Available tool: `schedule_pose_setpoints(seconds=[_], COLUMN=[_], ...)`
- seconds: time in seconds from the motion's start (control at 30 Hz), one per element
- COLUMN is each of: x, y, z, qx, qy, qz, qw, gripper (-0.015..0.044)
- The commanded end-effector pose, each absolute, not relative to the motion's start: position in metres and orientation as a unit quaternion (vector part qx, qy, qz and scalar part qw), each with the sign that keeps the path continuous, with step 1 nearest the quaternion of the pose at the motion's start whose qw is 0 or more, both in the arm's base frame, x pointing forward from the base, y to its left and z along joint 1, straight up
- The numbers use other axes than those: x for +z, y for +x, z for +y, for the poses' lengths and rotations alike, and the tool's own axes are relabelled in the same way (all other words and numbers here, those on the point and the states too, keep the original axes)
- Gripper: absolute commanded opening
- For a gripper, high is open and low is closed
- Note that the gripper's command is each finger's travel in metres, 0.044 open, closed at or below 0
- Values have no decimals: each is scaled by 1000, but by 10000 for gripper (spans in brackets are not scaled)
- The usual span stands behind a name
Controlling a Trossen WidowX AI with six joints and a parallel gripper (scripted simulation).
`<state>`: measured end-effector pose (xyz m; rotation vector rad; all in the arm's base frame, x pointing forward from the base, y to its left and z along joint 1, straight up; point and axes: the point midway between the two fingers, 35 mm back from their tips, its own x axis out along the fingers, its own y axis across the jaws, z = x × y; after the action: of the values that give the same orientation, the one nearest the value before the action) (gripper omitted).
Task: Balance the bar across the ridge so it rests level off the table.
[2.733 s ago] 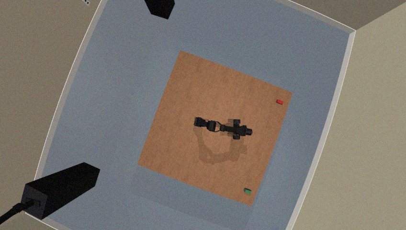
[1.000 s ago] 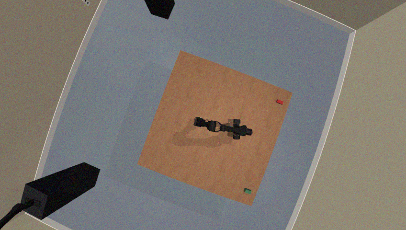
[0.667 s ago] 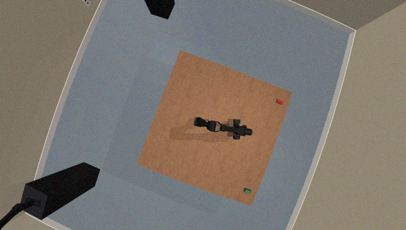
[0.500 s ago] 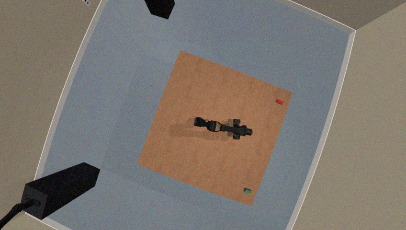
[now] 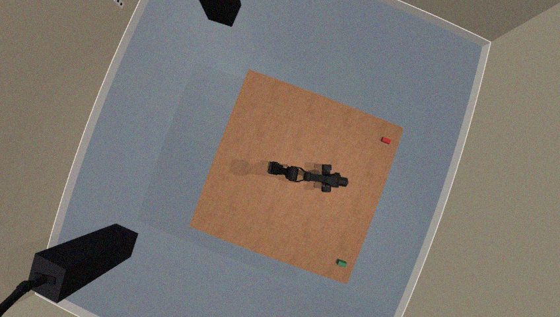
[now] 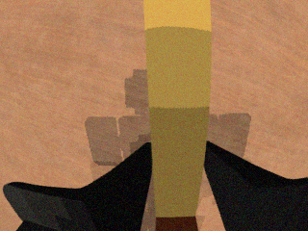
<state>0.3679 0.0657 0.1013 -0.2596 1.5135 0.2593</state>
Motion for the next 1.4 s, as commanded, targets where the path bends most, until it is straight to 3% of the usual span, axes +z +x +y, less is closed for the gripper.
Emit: schedule_pose_setpoints(seconds=[0.0,0.93,1.23,1.37], x=[101,101,101,103], y=[368,368,368,368], z=[66,66,66,66], qx=[117,117,117,117], qy=[-117,-117,-117,-117], qz=[683,683,683,683], qw=[712,712,712,712], gripper=[170,185,421,440])
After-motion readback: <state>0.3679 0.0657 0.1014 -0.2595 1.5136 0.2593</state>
